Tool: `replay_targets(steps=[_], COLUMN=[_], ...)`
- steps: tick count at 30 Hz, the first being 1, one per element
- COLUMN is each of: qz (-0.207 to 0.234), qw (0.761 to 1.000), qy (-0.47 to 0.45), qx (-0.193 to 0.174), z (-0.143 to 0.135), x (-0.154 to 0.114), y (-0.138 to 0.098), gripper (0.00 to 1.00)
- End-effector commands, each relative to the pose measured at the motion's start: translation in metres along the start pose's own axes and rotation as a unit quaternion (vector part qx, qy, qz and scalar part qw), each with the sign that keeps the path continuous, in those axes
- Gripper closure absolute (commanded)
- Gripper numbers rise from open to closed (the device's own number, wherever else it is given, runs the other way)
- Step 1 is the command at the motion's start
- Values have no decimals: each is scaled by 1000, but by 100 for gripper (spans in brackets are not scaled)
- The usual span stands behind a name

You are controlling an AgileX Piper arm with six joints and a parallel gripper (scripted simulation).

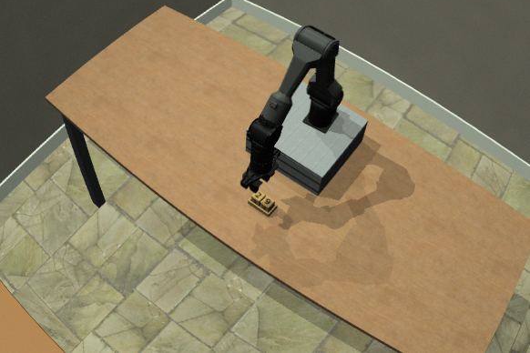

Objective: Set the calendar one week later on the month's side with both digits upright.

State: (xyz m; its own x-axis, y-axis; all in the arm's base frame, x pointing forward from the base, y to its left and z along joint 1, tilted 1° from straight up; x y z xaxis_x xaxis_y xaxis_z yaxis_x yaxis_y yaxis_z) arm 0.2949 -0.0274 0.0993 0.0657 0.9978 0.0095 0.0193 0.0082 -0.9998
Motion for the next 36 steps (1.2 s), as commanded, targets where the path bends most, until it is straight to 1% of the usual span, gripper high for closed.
replay_targets(steps=[1, 25, 36], qz=[-1, -1, -1], qw=[1000, 1000, 1000], qy=[1, 0, 0], qx=[3, 2, 2], z=[1, 1, 1], x=[0, 0, 0], y=[4, 36, 43], gripper=[39, 39, 39])
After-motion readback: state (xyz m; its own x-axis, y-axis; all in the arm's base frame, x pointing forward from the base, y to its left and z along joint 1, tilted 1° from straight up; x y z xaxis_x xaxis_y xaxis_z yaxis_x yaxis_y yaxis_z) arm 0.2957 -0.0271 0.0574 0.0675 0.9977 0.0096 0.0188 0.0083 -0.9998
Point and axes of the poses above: the point where the finger pads meet when closed, its own y axis out along the fingers, its own z axis across the jaws, x = y × z, the point moved 10 cm from there along -y, back along the fingers, and after that the axes turned 2 degrees about -y, right-handed, at the moved point
